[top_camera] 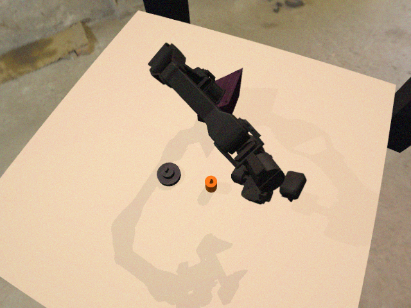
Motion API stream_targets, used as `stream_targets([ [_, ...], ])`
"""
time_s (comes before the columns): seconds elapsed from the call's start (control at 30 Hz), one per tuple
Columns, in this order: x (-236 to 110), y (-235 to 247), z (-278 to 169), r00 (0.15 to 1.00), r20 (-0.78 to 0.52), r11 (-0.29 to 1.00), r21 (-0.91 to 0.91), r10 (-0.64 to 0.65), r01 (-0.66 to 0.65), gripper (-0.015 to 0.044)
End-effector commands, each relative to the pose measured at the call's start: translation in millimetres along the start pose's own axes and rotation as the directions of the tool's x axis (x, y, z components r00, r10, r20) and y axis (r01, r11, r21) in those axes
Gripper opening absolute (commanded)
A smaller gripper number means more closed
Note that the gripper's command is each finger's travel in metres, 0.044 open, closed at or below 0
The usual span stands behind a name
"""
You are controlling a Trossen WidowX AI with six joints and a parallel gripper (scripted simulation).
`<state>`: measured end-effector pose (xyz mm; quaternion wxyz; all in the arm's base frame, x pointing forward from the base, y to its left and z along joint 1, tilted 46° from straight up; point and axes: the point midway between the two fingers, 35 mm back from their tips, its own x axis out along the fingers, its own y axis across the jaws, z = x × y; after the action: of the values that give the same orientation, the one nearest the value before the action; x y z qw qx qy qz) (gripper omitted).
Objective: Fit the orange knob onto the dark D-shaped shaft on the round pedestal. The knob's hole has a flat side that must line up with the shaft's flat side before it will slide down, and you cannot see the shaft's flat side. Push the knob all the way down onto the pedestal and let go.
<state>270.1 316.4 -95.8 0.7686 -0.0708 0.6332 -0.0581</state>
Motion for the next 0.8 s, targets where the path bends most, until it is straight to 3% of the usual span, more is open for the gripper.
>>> stream_targets([
  [0.0, -10.4, -58.8, 10.6, 0.983, 0.001, 0.983, 0.018, -0.185, 0.184, 0.0440],
  [0.27, -45.0, -180.3, 20.2, 0.838, -0.030, 0.838, -0.023, -0.545, 0.545, 0.0440],
  [0.43, -43.7, -184.4, 20.2, 0.833, -0.031, 0.834, -0.025, -0.552, 0.551, 0.0440],
  [0.53, -19.2, -200.8, 19.3, 0.833, -0.030, 0.833, -0.025, -0.553, 0.552, 0.0440],
  [0.77, -5.5, -210.2, 17.5, 0.832, -0.030, 0.833, -0.025, -0.553, 0.553, 0.0440],
])
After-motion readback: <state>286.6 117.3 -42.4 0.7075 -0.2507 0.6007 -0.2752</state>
